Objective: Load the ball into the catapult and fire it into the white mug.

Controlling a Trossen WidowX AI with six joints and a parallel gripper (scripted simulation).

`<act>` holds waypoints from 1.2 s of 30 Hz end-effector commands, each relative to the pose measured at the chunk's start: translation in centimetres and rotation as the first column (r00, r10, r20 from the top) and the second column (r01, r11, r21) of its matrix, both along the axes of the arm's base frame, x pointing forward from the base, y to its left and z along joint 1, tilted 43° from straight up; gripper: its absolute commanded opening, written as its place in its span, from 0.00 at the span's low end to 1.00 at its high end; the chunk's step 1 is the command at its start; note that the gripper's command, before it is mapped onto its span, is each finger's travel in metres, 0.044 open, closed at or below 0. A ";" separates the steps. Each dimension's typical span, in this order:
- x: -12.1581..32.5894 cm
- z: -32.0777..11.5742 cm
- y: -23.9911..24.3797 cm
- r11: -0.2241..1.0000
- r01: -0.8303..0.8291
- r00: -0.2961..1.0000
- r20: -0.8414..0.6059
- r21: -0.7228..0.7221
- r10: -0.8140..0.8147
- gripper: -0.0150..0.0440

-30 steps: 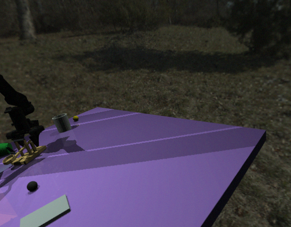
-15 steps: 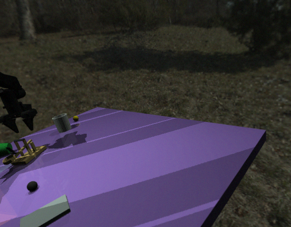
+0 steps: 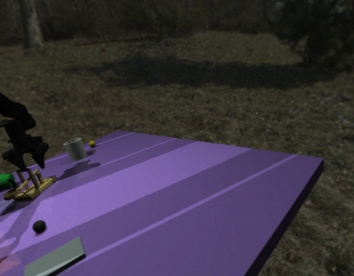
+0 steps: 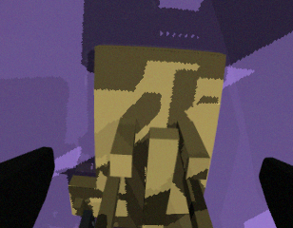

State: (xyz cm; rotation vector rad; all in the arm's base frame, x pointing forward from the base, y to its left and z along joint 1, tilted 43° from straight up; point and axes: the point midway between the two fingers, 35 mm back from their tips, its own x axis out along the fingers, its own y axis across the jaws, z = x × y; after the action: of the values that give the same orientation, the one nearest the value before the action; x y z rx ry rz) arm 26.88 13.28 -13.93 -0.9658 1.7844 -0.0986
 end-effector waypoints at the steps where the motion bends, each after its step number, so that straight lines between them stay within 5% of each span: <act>1: 0.0 -0.4 -0.4 1.000 -0.005 1.000 -0.001 -0.001 0.005 1.00; 30: -0.6 -3.7 -3.4 1.000 -0.005 1.000 -0.001 -0.004 0.005 1.00; 36: -0.5 -3.5 -3.2 1.000 0.001 1.000 0.002 -0.001 -0.001 0.73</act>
State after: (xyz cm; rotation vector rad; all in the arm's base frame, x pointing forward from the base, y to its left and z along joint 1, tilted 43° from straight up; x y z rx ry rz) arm 26.36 10.05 -17.49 -0.9659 1.7839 -0.1019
